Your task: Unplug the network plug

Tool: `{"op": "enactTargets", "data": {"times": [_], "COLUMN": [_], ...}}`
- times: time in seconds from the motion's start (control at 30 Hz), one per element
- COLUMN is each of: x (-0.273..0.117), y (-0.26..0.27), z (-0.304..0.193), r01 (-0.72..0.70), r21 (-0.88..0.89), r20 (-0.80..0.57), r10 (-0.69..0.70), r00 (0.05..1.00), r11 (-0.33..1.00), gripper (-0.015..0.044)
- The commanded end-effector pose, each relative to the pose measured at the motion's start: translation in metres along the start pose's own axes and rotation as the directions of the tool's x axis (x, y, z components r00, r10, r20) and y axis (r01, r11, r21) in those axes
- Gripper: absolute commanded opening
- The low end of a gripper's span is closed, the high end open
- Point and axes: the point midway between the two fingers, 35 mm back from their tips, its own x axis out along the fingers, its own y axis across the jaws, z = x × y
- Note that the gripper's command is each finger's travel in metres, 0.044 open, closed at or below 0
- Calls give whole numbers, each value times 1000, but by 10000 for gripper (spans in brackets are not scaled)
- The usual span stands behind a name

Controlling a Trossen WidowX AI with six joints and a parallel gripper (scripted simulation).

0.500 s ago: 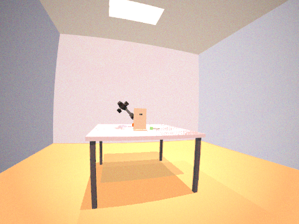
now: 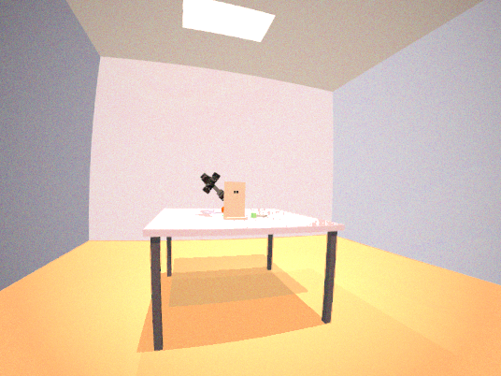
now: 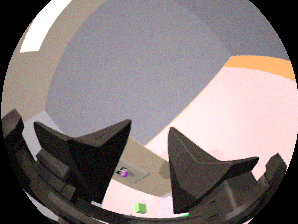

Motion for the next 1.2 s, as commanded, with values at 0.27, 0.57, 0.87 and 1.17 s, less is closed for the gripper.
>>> {"op": "enactTargets", "data": {"times": [0.27,0.57,0.87,1.17], "x": [-18,-38,-50,-41], "y": [10,16,19,20], "z": [-79,-134,-162,-159], "r01": [-61,-52,-30,-30], "r21": [269,453,537,537], "r20": [-134,-232,-278,-278], "r10": [100,174,211,211], "r00": [986,957,937,937], "r11": [961,890,843,843], "gripper": [156,156,156,156]}}
